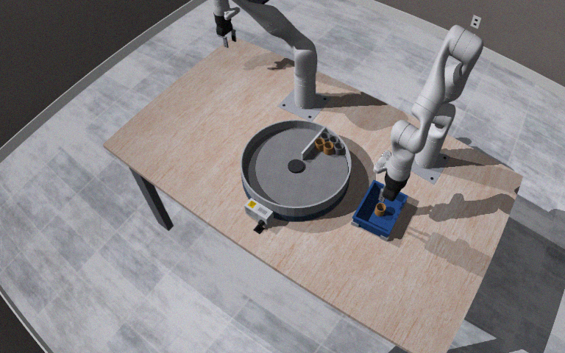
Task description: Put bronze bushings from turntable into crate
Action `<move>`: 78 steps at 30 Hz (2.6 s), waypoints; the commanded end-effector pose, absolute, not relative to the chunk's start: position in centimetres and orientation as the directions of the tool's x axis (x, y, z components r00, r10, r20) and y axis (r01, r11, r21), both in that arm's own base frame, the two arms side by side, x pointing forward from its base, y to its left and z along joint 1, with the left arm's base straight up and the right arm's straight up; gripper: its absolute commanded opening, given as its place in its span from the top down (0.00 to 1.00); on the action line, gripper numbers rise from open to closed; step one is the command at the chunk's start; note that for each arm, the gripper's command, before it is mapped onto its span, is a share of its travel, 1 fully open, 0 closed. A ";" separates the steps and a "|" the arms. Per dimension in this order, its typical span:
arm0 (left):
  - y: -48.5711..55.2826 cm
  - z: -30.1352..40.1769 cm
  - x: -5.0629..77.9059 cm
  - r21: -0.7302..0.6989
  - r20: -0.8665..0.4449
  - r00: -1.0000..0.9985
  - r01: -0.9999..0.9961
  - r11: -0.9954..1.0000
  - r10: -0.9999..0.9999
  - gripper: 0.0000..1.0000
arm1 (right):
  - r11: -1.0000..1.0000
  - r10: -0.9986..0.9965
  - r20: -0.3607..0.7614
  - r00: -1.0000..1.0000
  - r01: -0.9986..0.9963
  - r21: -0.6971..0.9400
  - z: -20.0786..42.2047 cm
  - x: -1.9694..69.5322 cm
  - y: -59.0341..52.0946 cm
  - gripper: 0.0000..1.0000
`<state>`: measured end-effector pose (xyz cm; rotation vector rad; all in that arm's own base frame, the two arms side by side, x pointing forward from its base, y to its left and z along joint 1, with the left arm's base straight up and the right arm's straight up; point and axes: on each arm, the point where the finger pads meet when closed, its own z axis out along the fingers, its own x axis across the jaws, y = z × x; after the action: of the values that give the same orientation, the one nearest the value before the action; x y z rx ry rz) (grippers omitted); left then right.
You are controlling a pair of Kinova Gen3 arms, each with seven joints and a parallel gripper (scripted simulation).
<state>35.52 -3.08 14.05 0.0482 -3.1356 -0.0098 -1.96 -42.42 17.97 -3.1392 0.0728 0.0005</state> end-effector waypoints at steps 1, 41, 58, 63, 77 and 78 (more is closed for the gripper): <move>-3.1 14.1 35.6 0.006 0.004 -1.000 -0.031 1.000 -0.031 0.62 | -0.999 -0.046 0.000 0.999 -0.046 0.000 18.0 -2.0 -42.5 0.00; -19.1 14.1 30.9 0.006 0.004 -1.000 -0.031 1.000 -0.031 0.64 | -0.999 -0.046 0.000 0.999 -0.046 0.000 18.0 -2.0 -42.5 0.00; -31.3 14.1 27.3 0.005 0.004 -1.000 -0.030 1.000 -0.031 0.64 | -0.999 -0.046 0.000 0.999 -0.046 0.000 18.0 -2.0 -42.5 0.00; -32.5 14.1 26.9 0.005 0.004 -1.000 -0.031 1.000 -0.031 0.64 | -0.999 -0.046 0.000 0.999 -0.046 0.000 18.0 -2.0 -42.5 0.00; -33.1 14.1 26.7 0.005 0.004 -1.000 -0.031 1.000 -0.031 0.64 | -0.999 -0.046 0.000 0.999 -0.046 0.000 18.0 -2.0 -42.5 0.00; -33.1 14.1 26.7 0.005 0.004 -1.000 -0.031 1.000 -0.031 0.64 | -0.999 -0.046 0.000 0.999 -0.046 0.000 18.0 -2.0 -42.5 0.00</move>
<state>26.68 -33.09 14.05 0.0482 -3.1357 -0.0099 -1.96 -42.42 17.97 -3.1392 0.0728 0.0005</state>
